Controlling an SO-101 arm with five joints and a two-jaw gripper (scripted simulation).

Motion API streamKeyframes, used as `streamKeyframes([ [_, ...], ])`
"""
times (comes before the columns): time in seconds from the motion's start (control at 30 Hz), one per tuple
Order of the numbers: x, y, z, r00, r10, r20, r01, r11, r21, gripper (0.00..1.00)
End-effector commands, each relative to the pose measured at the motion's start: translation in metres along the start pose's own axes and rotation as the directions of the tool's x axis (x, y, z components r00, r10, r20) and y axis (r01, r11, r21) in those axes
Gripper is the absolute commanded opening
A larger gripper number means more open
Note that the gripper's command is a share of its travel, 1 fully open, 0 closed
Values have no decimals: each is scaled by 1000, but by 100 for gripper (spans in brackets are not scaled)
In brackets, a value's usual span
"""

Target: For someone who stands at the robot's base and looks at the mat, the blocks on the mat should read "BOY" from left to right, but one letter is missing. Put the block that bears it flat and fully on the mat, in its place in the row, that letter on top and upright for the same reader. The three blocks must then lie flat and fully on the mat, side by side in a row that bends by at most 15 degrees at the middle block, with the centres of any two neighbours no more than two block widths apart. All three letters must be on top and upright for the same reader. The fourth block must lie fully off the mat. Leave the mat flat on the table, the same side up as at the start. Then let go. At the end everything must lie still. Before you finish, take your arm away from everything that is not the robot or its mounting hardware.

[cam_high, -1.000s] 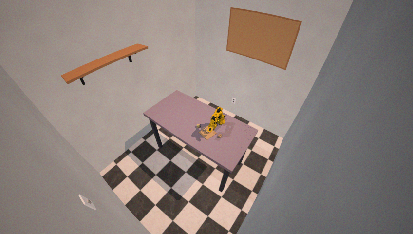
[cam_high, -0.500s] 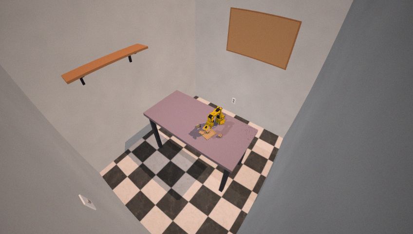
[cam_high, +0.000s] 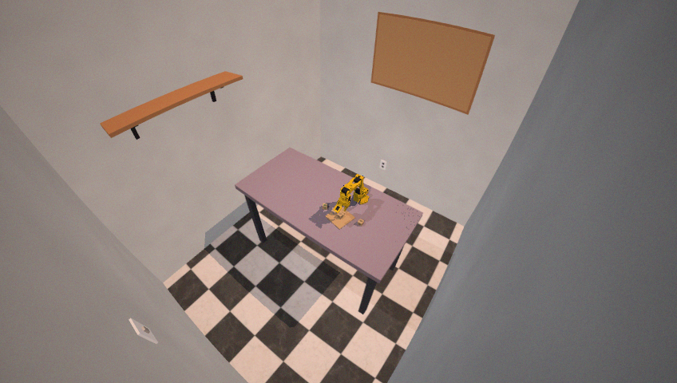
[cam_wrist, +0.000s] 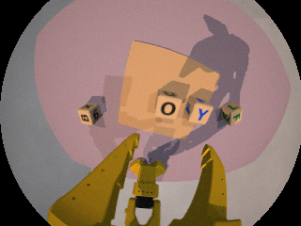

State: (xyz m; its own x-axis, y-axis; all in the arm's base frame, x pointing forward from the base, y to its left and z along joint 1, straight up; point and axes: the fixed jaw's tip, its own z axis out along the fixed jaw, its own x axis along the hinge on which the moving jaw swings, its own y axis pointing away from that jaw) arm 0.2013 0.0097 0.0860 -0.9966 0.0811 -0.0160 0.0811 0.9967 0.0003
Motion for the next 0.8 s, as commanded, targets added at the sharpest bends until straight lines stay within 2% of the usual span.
streamKeyframes([
  [0.0, -5, -5, -9, 998, 32, 57, -31, 999, -6, 35],
  [0.2, -10, -38, -9, 981, 185, 63, -185, 983, -4, 35],
  [0.3, -10, -47, -9, 972, 228, 65, -228, 974, -3, 35],
  [0.77, -10, -48, -9, 971, 232, 65, -232, 973, -3, 35],
])
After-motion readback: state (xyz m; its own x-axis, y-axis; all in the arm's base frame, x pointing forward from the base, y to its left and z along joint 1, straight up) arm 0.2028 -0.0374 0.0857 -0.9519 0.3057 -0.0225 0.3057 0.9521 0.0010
